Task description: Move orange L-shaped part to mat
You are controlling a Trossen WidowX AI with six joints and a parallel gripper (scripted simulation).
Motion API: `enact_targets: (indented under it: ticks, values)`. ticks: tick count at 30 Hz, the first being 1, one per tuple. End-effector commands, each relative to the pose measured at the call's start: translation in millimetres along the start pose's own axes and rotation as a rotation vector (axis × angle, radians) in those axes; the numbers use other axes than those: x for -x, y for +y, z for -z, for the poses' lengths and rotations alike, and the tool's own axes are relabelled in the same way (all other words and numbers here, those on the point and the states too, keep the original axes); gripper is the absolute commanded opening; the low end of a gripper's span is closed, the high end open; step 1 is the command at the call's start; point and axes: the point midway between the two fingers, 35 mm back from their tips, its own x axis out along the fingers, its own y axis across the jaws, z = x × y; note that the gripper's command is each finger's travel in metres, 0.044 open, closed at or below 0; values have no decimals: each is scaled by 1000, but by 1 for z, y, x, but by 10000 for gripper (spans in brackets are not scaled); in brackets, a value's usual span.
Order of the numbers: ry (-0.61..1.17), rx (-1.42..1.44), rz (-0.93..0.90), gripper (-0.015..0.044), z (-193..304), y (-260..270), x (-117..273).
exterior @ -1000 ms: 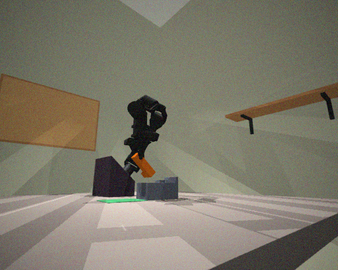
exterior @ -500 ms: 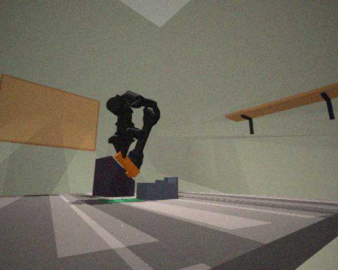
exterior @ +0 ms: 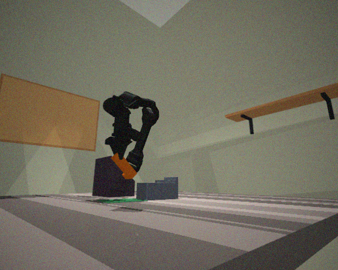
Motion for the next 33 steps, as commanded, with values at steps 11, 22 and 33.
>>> enact_targets:
  ticks: [11, 22, 33]
  values:
    - [-11, -8, -10, 0, -1, 2, -27]
    - [-12, -8, -9, 0, -1, 3, -45]
    - [-12, -8, -9, 0, -1, 3, -62]
